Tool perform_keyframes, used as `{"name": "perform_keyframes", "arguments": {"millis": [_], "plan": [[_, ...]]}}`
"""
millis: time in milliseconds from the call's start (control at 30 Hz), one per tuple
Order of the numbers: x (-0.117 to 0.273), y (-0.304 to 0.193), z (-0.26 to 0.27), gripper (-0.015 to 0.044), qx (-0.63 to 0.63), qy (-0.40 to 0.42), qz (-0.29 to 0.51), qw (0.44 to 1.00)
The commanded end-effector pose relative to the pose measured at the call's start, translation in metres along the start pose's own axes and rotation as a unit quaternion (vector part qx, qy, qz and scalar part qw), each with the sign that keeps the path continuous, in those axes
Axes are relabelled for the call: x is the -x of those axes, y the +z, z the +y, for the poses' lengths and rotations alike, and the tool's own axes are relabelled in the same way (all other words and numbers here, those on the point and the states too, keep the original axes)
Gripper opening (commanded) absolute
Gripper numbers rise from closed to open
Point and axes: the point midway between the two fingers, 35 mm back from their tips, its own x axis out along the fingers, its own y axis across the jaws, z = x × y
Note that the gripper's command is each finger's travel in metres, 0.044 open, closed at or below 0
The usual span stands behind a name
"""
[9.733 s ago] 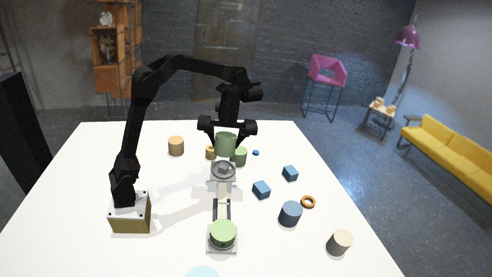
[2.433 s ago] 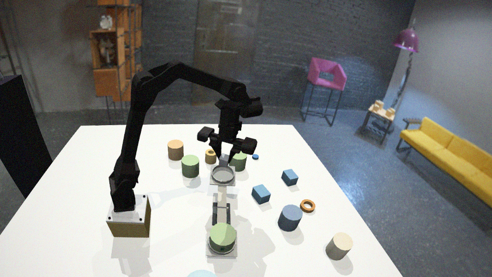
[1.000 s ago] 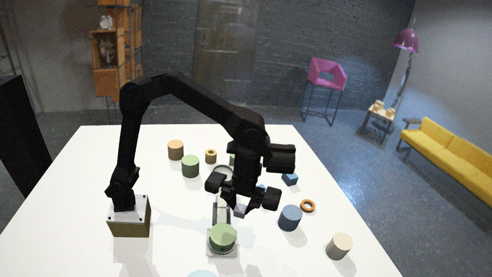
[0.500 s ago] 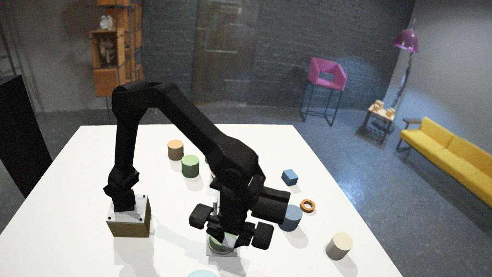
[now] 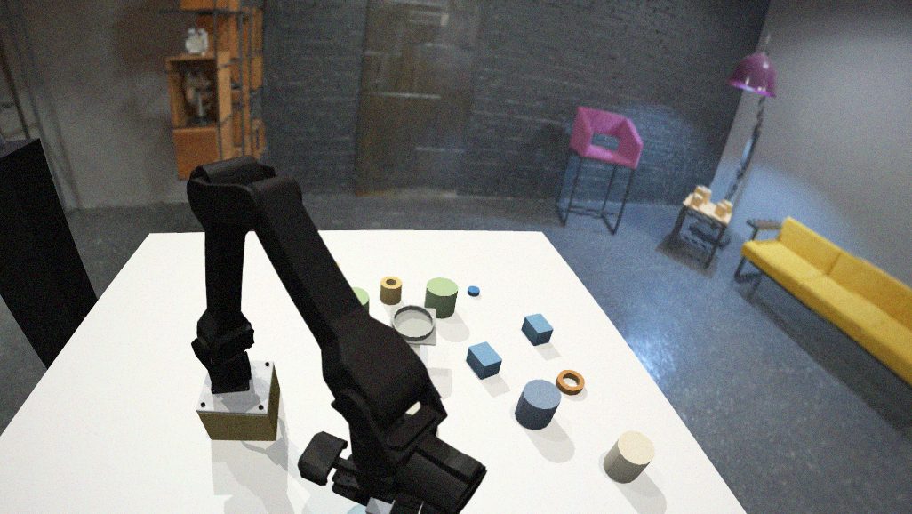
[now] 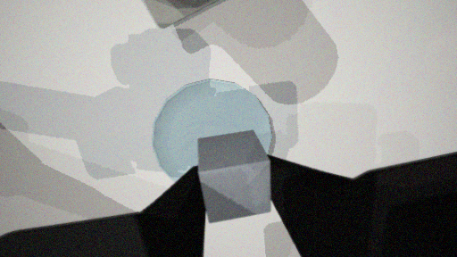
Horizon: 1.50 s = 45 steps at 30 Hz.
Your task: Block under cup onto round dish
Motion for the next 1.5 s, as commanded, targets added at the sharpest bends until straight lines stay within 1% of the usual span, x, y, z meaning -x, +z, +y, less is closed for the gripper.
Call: {"name": "perform_keyframes", "arguments": {"millis": [0, 133, 367, 600, 1000, 1033, 1467], "plan": [[-0.004, -0.010, 0.007, 0.0000, 0.007, 0.002, -0.002, 1.000], [-0.011, -0.010, 0.006, 0.0000, 0.007, 0.002, -0.002, 1.000], [-0.045, -0.010, 0.007, 0.0000, 0.007, 0.002, -0.002, 1.000], [-0.048, -0.010, 0.007, 0.0000, 0.007, 0.002, -0.002, 1.000], [-0.066, -0.009, 0.007, 0.0000, 0.007, 0.002, -0.003, 1.000], [-0.061, -0.011, 0.005, 0.0026, 0.005, 0.001, -0.001, 1.000], [-0.061, -0.011, 0.005, 0.0368, 0.005, 0.001, -0.001, 1.000]]}}
